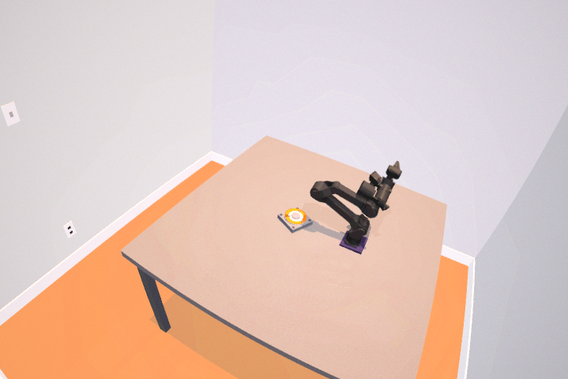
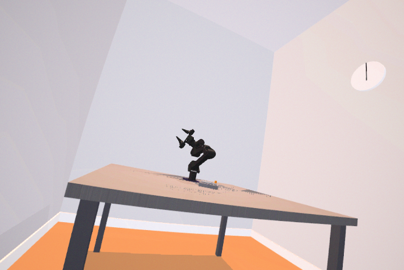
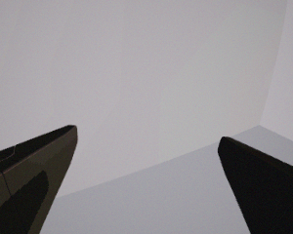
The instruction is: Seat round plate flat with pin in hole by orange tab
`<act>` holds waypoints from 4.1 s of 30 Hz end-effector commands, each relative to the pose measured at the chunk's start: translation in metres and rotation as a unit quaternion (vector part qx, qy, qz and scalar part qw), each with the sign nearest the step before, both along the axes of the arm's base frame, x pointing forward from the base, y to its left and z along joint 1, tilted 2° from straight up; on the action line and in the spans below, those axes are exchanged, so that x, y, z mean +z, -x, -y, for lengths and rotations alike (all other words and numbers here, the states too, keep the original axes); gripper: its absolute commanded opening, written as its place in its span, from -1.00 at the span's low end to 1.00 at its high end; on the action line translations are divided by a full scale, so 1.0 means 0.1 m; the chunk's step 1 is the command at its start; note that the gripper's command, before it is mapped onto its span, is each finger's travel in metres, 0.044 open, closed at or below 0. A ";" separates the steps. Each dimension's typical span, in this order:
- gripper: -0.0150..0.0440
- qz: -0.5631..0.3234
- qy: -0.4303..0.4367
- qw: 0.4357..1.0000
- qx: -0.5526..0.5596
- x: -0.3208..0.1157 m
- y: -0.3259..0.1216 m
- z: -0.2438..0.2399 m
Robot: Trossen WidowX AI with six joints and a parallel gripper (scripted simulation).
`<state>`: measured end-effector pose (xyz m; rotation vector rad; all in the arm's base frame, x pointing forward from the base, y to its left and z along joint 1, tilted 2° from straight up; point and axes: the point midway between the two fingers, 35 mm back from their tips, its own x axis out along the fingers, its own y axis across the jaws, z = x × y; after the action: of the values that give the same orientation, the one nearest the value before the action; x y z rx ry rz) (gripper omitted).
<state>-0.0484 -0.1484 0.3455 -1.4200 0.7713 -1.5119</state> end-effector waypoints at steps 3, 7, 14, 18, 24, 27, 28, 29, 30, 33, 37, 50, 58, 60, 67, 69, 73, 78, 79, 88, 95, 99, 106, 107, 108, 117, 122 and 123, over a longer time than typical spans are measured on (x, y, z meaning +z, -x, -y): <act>0.60 -0.005 0.020 1.000 0.021 0.07 -0.05 0.02; 0.24 0.079 0.023 0.992 0.097 0.22 -0.02 0.16; -0.38 0.216 -0.010 0.955 0.205 0.35 -0.02 0.52; -0.49 0.275 -0.036 0.928 0.250 0.37 -0.09 0.72; -0.49 0.377 -0.112 0.862 0.319 0.32 -0.36 1.15; -0.49 0.402 -0.138 0.842 0.333 0.29 -0.48 1.26; -0.49 0.417 -0.156 0.828 0.342 0.27 -0.57 1.33; -0.49 0.430 -0.176 0.814 0.349 0.24 -0.66 1.40; -0.49 0.443 -0.196 0.799 0.356 0.20 -0.76 1.46; -0.49 0.467 -0.242 0.767 0.367 0.12 -1.01 1.57; -0.49 0.493 -0.321 0.715 0.377 -0.04 -1.44 1.69; -0.49 0.460 -0.542 0.586 0.387 -0.58 -2.84 1.29; -0.49 0.385 -0.655 0.534 0.371 -0.90 -3.54 0.66; -0.49 0.356 -0.688 0.523 0.357 -1.03 -3.71 0.44; -0.49 0.252 -0.775 0.496 0.301 -1.42 -4.05 -0.34; -0.49 0.210 -0.803 0.487 0.270 -1.55 -4.11 -0.65; -0.49 0.137 -0.836 0.482 0.222 -1.74 -4.11 -1.15; -0.49 0.033 -0.855 0.491 0.161 -1.94 -3.99 -1.76; -0.49 0.008 -0.856 0.496 0.148 -1.98 -3.94 -1.89; -0.49 -0.132 -0.831 0.534 0.085 -2.12 -3.62 -2.51; -0.49 -0.132 -0.831 0.534 0.085 -2.18 -3.65 -2.51; -0.49 -0.132 -0.831 0.534 0.085 -2.36 -3.66 -2.51; -0.49 -0.132 -0.831 0.534 0.085 -2.60 -3.66 -2.52; -0.49 -0.132 -0.831 0.534 0.085 -2.60 -3.66 -2.52; -0.49 -0.132 -0.831 0.534 0.085 -2.60 -3.66 -2.51; -0.49 -0.132 -0.831 0.534 0.086 -2.59 -3.77 -2.45; -0.49 -0.132 -0.830 0.534 0.086 -2.60 -3.82 -2.40; -0.49 -0.132 -0.830 0.534 0.086 -2.60 -3.83 -2.39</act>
<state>0.3306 0.0947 0.0869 -0.0886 1.5049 0.1061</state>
